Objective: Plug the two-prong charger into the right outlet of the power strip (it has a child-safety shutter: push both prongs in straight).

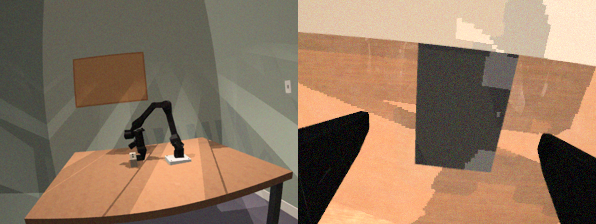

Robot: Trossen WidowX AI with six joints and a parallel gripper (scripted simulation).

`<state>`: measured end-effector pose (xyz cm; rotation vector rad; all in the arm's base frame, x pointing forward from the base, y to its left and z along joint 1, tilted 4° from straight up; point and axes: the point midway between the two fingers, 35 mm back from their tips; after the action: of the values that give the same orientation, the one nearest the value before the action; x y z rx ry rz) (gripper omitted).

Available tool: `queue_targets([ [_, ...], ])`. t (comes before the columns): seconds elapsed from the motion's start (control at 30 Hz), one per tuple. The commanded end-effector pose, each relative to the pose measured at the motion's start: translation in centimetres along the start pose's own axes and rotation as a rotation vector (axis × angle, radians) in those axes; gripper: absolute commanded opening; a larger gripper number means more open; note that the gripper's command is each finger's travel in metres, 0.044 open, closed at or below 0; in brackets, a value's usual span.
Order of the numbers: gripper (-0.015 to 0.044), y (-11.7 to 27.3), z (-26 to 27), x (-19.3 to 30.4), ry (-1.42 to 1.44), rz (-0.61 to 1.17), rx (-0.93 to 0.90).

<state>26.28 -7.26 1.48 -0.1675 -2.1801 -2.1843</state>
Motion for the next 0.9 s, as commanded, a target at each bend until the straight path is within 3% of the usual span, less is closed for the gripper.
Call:
queue_targets([
  [0.0, 0.044, 0.0, -0.2, 0.6, 0.001, -0.005, 0.0],
  [0.87, 0.044, -0.3, -0.7, 3.9, 0.001, -0.003, 0.001],
])
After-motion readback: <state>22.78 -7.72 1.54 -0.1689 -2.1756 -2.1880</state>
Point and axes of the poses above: the point midway between the two fingers, 35 mm back from their tips, its own y axis back along the fingers, its own z axis across the jaws, x = y × z, and after that the axes turned 10 degrees about -y, right-handed
